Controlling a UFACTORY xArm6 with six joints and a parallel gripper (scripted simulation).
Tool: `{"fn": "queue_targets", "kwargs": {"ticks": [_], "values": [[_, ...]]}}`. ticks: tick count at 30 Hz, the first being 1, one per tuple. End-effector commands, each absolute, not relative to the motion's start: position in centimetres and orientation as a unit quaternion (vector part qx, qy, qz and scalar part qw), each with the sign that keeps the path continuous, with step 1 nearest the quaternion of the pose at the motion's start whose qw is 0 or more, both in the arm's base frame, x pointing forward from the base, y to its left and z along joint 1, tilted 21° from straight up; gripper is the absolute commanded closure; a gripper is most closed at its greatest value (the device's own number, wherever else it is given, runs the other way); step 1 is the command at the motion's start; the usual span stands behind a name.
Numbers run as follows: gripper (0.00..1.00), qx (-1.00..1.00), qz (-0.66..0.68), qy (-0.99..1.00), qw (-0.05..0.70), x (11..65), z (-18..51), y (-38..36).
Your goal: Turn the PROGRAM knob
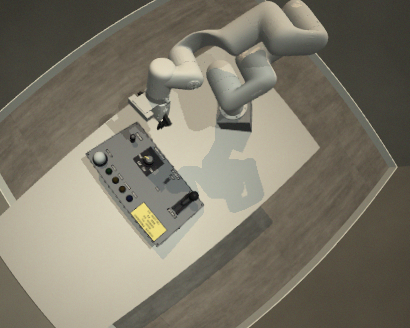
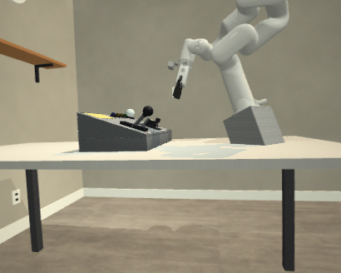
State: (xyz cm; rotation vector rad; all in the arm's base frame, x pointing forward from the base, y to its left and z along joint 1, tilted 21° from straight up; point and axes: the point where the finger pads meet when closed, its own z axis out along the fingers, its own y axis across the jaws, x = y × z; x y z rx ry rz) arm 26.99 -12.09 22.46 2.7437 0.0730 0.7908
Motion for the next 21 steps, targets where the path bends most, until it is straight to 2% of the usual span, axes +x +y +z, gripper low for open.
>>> {"fn": "queue_targets", "kwargs": {"ticks": [1, 21], "values": [[0.00, 0.950, 0.276, 0.025, 0.143, 27.04, 22.62, -12.11], [0.00, 0.950, 0.276, 0.025, 0.143, 26.67, 23.16, -11.93]]}}
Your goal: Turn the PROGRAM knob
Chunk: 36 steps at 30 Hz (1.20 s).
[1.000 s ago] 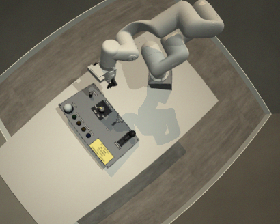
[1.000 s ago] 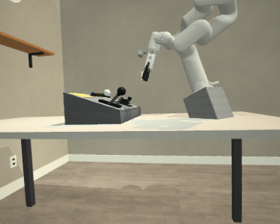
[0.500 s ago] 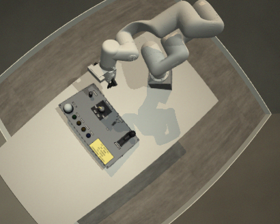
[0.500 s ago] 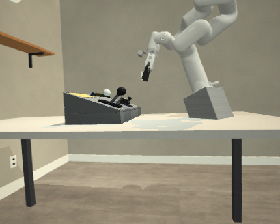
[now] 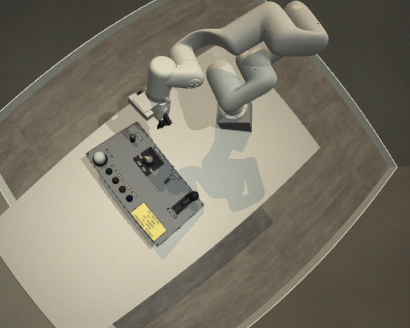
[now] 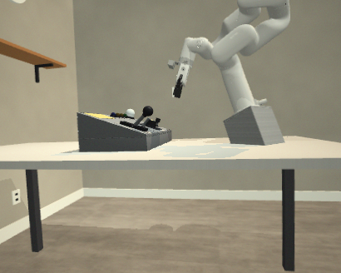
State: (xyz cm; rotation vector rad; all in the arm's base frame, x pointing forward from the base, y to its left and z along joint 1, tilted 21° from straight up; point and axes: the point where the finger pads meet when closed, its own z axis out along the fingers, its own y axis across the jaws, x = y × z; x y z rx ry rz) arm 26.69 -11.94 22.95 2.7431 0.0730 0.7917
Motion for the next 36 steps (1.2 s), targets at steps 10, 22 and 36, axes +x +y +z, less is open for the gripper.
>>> {"fn": "queue_targets", "kwargs": {"ticks": [10, 22, 36], "values": [[0.00, 0.950, 0.276, 0.025, 0.143, 25.5, 24.9, -11.3], [0.00, 0.950, 0.276, 0.025, 0.143, 24.1, 26.9, -10.7], [0.00, 0.950, 0.276, 0.025, 0.143, 23.5, 27.8, -10.3]]}}
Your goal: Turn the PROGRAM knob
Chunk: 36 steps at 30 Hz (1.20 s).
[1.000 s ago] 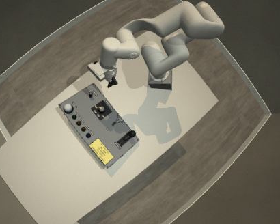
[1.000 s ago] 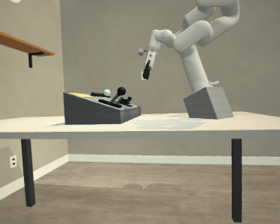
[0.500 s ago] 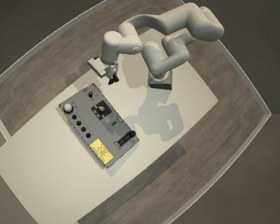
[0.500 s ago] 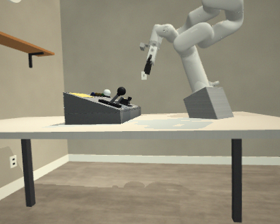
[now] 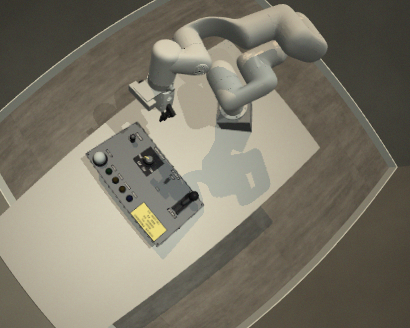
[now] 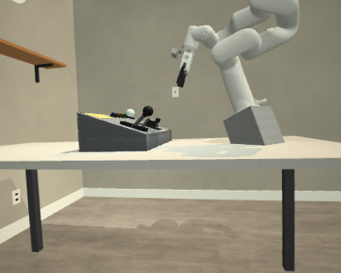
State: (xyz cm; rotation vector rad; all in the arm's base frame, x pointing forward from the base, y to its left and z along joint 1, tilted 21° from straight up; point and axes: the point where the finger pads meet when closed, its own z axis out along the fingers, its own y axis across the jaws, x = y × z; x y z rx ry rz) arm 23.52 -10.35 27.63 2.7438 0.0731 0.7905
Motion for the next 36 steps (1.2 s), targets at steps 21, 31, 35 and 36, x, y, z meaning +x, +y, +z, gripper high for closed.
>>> {"fn": "queue_targets", "kwargs": {"ticks": [21, 31, 35, 36], "values": [[0.00, 0.949, 0.276, -0.027, 0.151, 31.5, 24.8, -7.0], [0.00, 0.948, 0.287, -0.020, 0.137, 34.2, 22.7, -3.3], [0.00, 0.948, 0.287, -0.020, 0.137, 34.2, 22.7, -3.3], [0.00, 0.948, 0.287, -0.020, 0.137, 34.2, 22.7, -3.3]]}}
